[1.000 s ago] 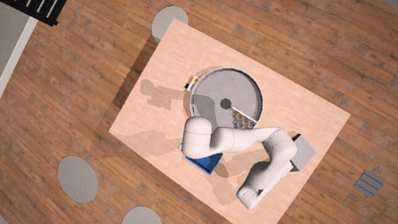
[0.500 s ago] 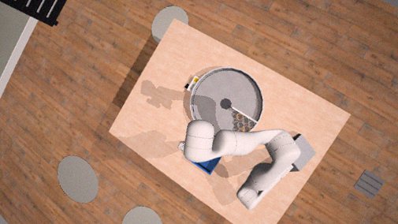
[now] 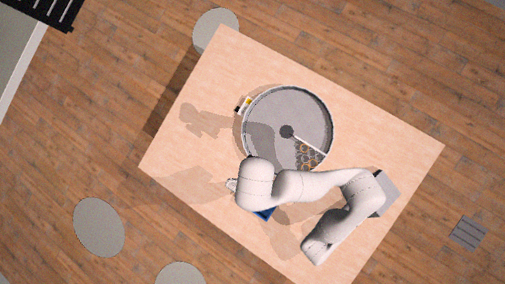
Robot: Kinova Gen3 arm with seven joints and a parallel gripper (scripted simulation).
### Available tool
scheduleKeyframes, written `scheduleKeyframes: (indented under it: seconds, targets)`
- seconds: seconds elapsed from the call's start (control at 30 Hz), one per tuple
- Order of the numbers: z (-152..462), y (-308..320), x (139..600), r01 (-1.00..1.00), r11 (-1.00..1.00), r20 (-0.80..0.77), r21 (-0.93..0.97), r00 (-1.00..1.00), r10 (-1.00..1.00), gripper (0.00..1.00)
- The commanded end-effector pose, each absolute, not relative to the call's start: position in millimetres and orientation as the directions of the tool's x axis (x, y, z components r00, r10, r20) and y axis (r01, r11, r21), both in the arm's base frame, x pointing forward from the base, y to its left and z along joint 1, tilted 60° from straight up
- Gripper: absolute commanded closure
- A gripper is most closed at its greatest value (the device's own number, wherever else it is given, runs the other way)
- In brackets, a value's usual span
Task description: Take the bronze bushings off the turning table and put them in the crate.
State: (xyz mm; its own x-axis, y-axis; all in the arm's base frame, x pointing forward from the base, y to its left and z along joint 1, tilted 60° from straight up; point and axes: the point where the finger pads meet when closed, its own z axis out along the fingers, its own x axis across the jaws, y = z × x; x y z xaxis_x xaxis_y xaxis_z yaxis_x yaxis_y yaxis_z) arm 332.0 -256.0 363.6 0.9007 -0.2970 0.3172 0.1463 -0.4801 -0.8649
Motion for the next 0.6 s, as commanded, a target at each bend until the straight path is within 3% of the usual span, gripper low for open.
scheduleKeyframes:
  seconds: [0.0, 0.1, 0.5, 0.57]
  targets:
    - [363.2, -257.4, 330.5, 0.066, -0.463, 0.245, -0.884, 0.908, -0.338, 0.66]
    - [362.2, -258.5, 328.8, -0.078, -0.420, 0.110, -0.904, 0.907, -0.406, 0.66]
    - [362.2, -258.5, 328.8, -0.078, -0.420, 0.110, -0.904, 0.907, -0.406, 0.66]
    - [361.6, -259.2, 327.7, -0.174, -0.385, 0.019, -0.906, 0.894, -0.447, 0.66]
